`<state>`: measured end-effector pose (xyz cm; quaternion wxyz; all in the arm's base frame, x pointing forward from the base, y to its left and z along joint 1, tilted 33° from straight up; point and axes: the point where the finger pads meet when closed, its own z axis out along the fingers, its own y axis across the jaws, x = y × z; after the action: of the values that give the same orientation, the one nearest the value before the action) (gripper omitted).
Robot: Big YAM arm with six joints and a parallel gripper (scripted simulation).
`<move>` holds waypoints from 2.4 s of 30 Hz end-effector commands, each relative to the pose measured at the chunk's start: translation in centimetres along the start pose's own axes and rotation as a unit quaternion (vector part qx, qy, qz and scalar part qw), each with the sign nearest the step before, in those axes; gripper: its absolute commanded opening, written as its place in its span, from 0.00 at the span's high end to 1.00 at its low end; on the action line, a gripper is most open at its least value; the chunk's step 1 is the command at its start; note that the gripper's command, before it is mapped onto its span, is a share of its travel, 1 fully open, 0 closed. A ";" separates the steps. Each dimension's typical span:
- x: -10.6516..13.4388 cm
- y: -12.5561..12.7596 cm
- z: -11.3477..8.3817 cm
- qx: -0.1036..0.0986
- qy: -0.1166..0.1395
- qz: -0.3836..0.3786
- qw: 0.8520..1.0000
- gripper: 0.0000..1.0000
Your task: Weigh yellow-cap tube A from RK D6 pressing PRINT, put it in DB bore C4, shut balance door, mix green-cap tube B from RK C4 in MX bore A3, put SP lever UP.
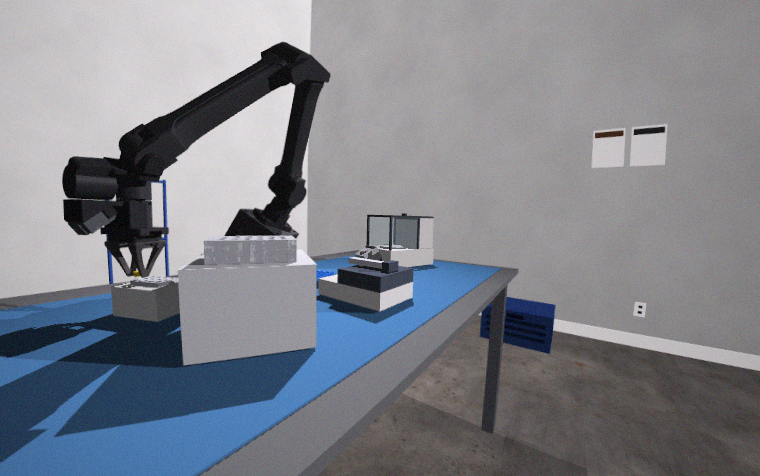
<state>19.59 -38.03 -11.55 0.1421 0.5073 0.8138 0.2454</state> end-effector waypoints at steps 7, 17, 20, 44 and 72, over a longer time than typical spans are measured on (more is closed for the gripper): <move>-1.0 0.0 -0.5 0.002 -0.011 -0.004 1.000 0.64; -1.0 0.0 -0.5 0.002 -0.011 -0.004 1.000 0.64; -1.0 0.0 -0.5 0.002 -0.011 -0.004 1.000 0.64; -2.3 -0.6 -4.9 0.007 -0.027 -0.010 1.000 0.64; -1.1 -0.3 -6.2 0.004 -0.012 -0.005 1.000 0.64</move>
<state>16.81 -39.69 -7.08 0.1446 0.5097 0.8126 0.2431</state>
